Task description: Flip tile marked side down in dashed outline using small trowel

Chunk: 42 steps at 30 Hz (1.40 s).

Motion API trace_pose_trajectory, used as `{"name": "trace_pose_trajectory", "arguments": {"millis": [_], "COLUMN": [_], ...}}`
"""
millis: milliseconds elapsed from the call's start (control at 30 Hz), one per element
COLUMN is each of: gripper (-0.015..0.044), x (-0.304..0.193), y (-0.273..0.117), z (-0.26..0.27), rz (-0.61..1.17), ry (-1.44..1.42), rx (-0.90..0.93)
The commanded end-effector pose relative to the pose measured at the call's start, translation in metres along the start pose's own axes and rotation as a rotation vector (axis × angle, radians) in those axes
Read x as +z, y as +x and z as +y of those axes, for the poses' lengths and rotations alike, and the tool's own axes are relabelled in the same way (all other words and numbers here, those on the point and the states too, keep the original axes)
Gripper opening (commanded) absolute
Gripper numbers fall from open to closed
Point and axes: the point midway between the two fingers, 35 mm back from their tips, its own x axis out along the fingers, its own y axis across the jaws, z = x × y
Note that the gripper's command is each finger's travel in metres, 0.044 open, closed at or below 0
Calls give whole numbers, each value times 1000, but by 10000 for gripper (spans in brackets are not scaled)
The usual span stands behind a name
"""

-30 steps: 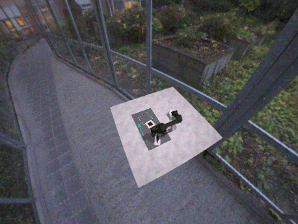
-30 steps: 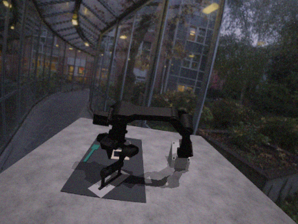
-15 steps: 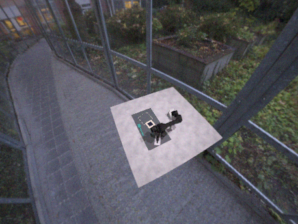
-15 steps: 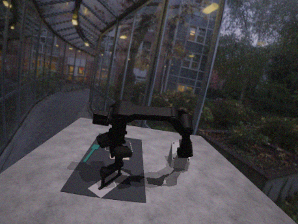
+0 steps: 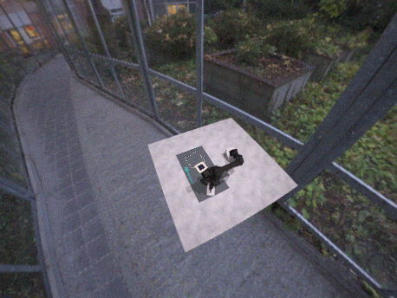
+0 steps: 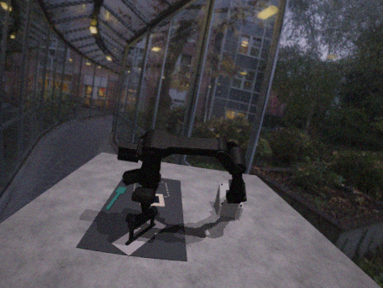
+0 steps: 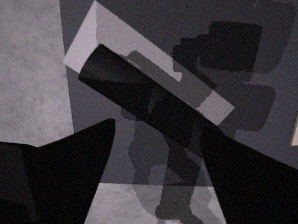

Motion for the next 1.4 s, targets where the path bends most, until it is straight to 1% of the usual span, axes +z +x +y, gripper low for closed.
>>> {"name": "trace_pose_trajectory", "arguments": {"millis": [0,1367], "gripper": [270,270], "x": [0,2], "y": [0,-2], "z": [0,0], "rz": [2,2], "ry": [127,1550], "rx": [1,-1]}}
